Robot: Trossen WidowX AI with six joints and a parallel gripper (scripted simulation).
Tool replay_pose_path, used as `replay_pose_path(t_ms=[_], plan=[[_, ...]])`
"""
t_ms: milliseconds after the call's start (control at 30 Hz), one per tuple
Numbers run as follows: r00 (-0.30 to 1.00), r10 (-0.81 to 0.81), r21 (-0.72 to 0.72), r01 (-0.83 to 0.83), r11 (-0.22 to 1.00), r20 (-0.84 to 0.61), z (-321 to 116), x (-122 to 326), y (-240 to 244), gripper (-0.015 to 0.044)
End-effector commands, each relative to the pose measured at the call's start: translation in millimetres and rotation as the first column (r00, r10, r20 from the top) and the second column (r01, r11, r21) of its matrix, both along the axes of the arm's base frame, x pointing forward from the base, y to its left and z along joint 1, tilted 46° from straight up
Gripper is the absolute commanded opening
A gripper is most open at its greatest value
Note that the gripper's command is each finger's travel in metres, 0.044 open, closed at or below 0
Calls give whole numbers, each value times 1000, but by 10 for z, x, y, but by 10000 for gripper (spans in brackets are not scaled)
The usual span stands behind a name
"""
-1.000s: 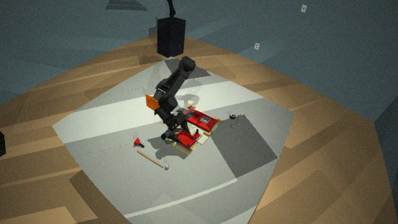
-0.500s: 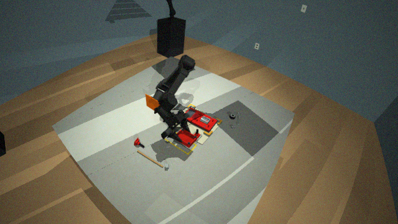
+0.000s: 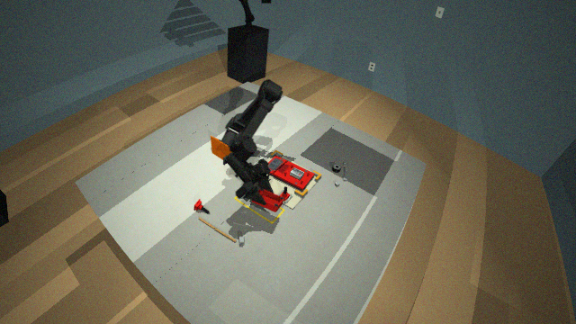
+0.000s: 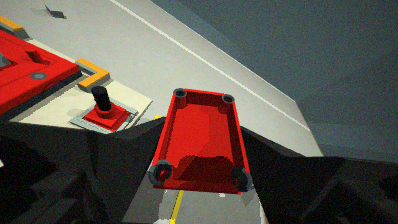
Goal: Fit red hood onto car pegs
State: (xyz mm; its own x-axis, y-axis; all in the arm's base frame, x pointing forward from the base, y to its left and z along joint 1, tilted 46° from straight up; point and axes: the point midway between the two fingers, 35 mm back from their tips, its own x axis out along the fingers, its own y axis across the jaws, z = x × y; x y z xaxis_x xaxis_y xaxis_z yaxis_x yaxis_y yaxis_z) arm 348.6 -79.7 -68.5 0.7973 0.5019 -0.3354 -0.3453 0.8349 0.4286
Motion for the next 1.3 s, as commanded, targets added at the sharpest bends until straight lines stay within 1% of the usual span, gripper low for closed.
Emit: replay_pose_path(t_ms=[0, 300, 600, 933, 1267], plan=[[998, 36, -82, -32, 996, 52, 3, 0, 0, 0], [981, 128, -264, -86, 961, 149, 1, 0, 1, 0], [946, 234, -442, -115, 890, 225, 0, -1, 1, 0], [889, 362, -623, -118, 773, 281, 0, -1, 2, 0], [816, 493, -777, -88, 623, 303, -1, -1, 2, 0]])
